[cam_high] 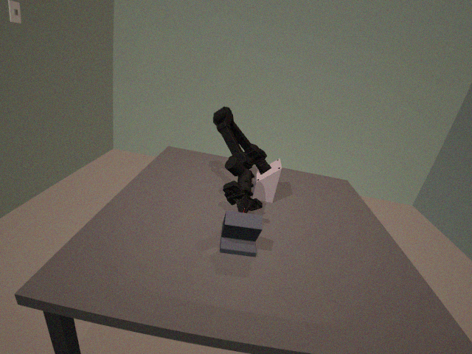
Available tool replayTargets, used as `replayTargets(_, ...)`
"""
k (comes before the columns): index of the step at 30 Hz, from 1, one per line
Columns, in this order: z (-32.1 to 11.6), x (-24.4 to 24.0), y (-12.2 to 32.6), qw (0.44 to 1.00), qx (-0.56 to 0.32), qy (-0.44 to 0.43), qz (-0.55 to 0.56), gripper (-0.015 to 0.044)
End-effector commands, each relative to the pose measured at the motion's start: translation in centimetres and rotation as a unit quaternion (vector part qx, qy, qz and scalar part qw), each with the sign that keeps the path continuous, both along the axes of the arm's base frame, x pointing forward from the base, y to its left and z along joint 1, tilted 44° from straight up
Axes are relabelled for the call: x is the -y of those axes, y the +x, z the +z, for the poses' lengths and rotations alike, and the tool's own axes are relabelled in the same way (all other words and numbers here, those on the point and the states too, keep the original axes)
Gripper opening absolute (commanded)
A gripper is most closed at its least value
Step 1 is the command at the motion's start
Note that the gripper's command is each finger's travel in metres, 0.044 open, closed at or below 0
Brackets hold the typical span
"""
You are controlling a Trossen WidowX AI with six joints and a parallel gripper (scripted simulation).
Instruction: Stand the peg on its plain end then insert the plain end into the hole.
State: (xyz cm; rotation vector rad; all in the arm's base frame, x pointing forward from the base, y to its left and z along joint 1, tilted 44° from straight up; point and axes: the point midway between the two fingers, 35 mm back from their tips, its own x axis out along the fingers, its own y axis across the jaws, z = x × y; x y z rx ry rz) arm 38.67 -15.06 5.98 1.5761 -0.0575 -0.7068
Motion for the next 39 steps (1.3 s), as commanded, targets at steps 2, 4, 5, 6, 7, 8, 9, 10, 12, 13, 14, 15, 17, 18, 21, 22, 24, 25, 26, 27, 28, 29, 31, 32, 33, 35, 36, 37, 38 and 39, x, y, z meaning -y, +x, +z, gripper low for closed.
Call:
replayTargets(2, 0.0, 0.0, 0.0, 1.0, 0.0, 0.0, 0.0, 0.0)
replayTargets(4, 0.0, 0.0, 0.0, 1.0, 0.0, 0.0, 0.0, 0.0)
replayTargets(5, 0.0, 0.0, 0.0, 1.0, 0.0, 0.0, 0.0, 0.0)
replayTargets(6, 0.0, 0.0, 0.0, 1.0, 0.0, 0.0, 0.0, 0.0)
replayTargets(7, 0.0, 0.0, 0.0, 1.0, 0.0, 0.0, 0.0, 0.0)
replayTargets(8, 0.0, 0.0, 0.0, 1.0, 0.0, 0.0, 0.0, 0.0026)
replayTargets(9, 0.0, 0.0, 0.0, 1.0, 0.0, 0.0, 0.0, 0.0053)
replayTargets(10, 0.0, 0.0, 0.0, 1.0, 0.0, 0.0, 0.0, 0.0079)
replayTargets(12, 0.0, 0.0, 0.0, 1.0, 0.0, 0.0, 0.0, 0.0131)
replayTargets(13, 0.0, 0.0, 0.0, 1.0, 0.0, 0.0, 0.0, 0.0157)
replayTargets(14, 0.0, 0.0, 0.0, 1.0, 0.0, 0.0, 0.0, 0.0184)
replayTargets(15, 0.0, 0.0, 0.0, 1.0, 0.0, 0.0, 0.0, 0.021)
replayTargets(17, 0.0, 0.0, 0.0, 1.0, 0.0, 0.0, 0.0, 0.0263)
replayTargets(18, 0.0, 0.0, 0.0, 1.0, 0.0, 0.0, 0.0, 0.0289)
replayTargets(21, 0.0, 0.0, -0.1, 1.0, 0.0, 0.0, 0.0, 0.0368)
replayTargets(22, 0.1, 0.0, -0.1, 1.0, 0.0, 0.0, 0.0, 0.0394)
replayTargets(24, 0.1, -0.1, -0.2, 1.0, 0.0, 0.0, 0.0, 0.044)
replayTargets(25, 0.2, -0.2, -0.2, 1.0, 0.0, 0.0, 0.0, 0.044)
replayTargets(26, 0.3, -0.2, -0.3, 1.0, 0.0, 0.0, 0.0, 0.044)
replayTargets(27, 0.3, -0.2, -0.4, 1.0, 0.0, 0.0, 0.0, 0.044)
replayTargets(28, 0.4, -0.3, -0.4, 1.0, 0.0, 0.0, 0.0, 0.044)
replayTargets(29, 0.4, -0.3, -0.5, 1.0, 0.0, 0.0, 0.001, 0.044)
replayTargets(31, 0.6, -0.4, -0.6, 1.0, 0.0, 0.0, 0.001, 0.044)
replayTargets(32, 0.6, -0.5, -0.7, 1.0, 0.0, 0.0, 0.001, 0.044)
replayTargets(33, 0.7, -0.5, -0.8, 1.0, 0.0, 0.0, 0.001, 0.044)
replayTargets(35, 0.8, -0.6, -0.9, 1.0, 0.0, 0.0, 0.001, 0.044)
replayTargets(36, 0.8, -0.6, -1.0, 1.0, 0.0, 0.0, 0.001, 0.044)
replayTargets(37, 0.9, -0.7, -1.0, 1.0, 0.0, 0.0, 0.001, 0.044)
replayTargets(38, 1.0, -0.7, -1.1, 1.0, 0.0, 0.0, 0.001, 0.044)
replayTargets(39, 1.0, -0.8, -1.2, 1.0, 0.0, 0.0, 0.001, 0.044)
